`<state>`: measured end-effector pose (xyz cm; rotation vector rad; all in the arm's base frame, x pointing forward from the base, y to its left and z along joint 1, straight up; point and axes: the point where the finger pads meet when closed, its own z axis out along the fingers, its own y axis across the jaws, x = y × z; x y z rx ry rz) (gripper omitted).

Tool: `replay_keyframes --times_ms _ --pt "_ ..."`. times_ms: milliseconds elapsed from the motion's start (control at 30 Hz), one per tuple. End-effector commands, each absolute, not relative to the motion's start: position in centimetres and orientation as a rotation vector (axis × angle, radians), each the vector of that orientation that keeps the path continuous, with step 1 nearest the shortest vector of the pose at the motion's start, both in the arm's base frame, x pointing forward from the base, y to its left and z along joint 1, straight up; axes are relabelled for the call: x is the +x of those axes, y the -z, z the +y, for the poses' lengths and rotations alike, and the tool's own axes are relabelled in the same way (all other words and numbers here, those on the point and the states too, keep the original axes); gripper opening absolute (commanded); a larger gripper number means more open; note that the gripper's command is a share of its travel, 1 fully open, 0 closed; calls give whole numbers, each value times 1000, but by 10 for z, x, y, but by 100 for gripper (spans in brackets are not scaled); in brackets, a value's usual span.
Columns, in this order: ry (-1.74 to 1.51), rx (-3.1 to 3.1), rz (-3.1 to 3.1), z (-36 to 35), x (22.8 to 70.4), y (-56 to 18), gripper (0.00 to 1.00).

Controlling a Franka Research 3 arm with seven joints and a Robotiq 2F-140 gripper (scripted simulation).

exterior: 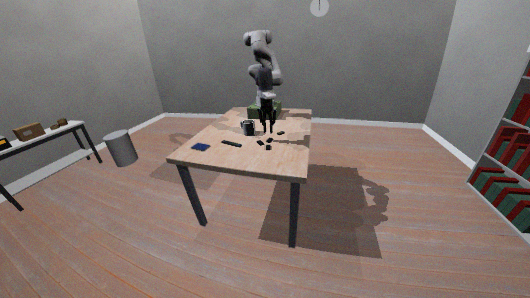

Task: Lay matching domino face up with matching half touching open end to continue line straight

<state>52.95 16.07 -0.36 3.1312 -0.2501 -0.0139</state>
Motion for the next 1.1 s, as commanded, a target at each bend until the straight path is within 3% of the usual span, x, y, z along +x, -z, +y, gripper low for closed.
replay_keyframes --times_ms 0,1067 --pt "-2 3134 -252 162 534 10 34" --pt "-2 3134 -252 162 535 53 34"
